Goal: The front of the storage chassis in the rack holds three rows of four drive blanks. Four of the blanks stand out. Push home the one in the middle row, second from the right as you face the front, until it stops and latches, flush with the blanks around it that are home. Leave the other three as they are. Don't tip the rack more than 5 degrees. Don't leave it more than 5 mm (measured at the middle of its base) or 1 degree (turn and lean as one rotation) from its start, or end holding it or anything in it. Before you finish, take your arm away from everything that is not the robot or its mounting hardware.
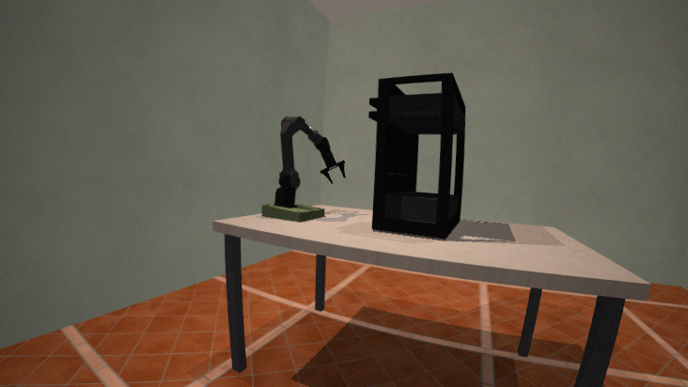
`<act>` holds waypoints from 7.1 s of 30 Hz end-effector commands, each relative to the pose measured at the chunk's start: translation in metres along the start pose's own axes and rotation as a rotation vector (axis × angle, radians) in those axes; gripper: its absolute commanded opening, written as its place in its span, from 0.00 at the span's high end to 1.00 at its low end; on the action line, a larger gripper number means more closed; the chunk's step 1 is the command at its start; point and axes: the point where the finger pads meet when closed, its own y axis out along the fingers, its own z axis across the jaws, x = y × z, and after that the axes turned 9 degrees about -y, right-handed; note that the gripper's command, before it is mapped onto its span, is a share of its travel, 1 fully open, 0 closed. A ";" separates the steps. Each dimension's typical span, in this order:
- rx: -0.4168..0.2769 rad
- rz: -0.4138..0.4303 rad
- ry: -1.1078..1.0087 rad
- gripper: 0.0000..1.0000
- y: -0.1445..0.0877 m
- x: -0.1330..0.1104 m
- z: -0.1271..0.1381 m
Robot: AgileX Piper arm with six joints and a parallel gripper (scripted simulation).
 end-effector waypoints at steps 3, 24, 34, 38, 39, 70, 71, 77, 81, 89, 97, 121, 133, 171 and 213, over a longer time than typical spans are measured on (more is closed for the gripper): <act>-0.091 0.049 0.030 0.00 -0.012 -0.024 -0.025; -0.597 0.430 0.225 0.00 -0.128 -0.183 -0.118; -0.782 0.596 0.307 0.00 -0.193 -0.239 -0.126; -0.851 0.661 0.337 0.00 -0.219 -0.258 -0.125; -0.865 0.674 0.343 0.00 -0.225 -0.262 -0.124; -0.948 0.756 0.379 0.00 -0.258 -0.283 -0.119; -0.948 0.756 0.379 0.00 -0.258 -0.283 -0.119; -0.947 0.755 0.379 0.00 -0.258 -0.286 -0.120; -0.946 0.755 0.379 0.00 -0.258 -0.289 -0.120; -0.946 0.755 0.379 0.00 -0.254 -0.314 -0.121; -0.946 0.755 0.379 0.00 -0.250 -0.340 -0.122; -0.947 0.755 0.379 0.00 -0.246 -0.373 -0.123; -0.947 0.755 0.379 0.00 -0.246 -0.373 -0.123; -0.947 0.755 0.379 1.00 -0.246 -0.373 -0.123; -0.946 0.755 0.379 1.00 -0.244 -0.357 -0.134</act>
